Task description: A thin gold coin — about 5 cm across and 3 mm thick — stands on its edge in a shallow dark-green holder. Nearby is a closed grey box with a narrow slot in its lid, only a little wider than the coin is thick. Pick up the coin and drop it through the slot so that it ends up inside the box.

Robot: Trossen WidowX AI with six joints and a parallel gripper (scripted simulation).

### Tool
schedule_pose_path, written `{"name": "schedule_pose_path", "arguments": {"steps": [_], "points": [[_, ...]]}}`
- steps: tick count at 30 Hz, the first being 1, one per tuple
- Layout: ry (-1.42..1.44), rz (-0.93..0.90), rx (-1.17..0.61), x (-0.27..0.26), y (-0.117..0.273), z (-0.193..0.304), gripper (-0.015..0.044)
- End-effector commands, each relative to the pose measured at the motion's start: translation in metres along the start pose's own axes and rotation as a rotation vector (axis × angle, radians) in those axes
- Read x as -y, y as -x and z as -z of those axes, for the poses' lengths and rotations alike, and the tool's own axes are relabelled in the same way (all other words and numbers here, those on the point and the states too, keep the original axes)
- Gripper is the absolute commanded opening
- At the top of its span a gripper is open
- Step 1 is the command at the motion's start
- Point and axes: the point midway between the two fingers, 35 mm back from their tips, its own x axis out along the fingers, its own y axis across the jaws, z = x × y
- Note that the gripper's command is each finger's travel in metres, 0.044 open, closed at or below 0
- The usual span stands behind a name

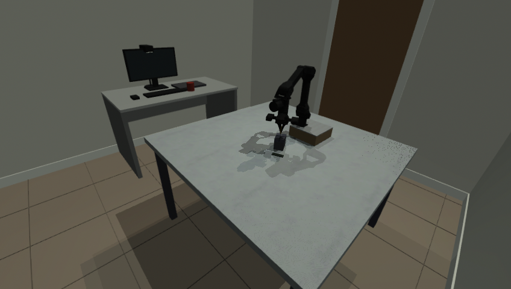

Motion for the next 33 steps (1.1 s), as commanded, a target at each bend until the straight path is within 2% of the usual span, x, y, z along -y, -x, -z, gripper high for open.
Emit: {"name": "schedule_pose_path", "arguments": {"steps": [1,33], "points": [[0.003,0.000,0.000,0.0005,-0.0005,0.0027,0.0000],[0.001,-0.001,-0.003,-0.0002,-0.0094,0.0046,0.0000]]}}
